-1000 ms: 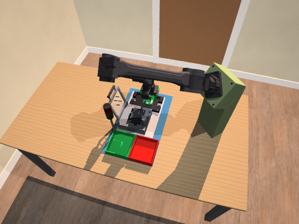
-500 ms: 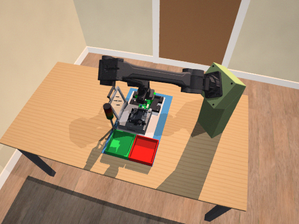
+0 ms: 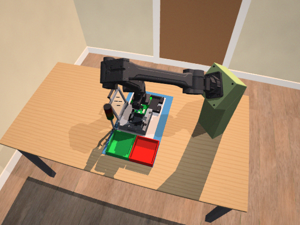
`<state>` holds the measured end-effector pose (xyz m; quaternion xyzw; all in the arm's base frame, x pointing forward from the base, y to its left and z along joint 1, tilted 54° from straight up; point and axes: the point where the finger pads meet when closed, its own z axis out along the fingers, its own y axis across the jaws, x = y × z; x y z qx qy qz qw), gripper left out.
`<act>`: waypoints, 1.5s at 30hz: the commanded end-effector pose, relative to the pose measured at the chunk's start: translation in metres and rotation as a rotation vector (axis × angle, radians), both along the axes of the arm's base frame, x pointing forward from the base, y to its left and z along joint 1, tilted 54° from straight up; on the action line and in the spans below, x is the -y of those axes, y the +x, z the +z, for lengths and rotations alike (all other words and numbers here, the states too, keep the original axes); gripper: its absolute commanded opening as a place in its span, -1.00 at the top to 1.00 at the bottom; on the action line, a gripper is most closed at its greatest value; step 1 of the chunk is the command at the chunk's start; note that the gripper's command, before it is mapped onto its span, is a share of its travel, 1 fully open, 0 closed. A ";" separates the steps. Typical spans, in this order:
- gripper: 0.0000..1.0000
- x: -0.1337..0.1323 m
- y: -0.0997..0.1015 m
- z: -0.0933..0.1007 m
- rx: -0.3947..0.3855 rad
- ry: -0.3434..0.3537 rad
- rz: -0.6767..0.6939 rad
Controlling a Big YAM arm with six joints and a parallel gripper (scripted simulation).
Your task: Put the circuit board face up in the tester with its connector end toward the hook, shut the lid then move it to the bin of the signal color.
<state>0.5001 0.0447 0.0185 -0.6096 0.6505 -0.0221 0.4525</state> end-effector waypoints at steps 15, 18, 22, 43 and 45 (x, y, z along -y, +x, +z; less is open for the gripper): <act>-0.45 -0.027 0.004 0.043 0.008 0.013 -0.008; -0.45 -0.022 0.004 0.046 0.005 0.013 -0.024; -0.45 -0.032 0.004 0.049 0.007 0.014 -0.008; -0.45 -0.029 0.005 0.051 0.009 0.012 -0.015; -0.45 -0.029 0.005 0.051 0.009 0.012 -0.015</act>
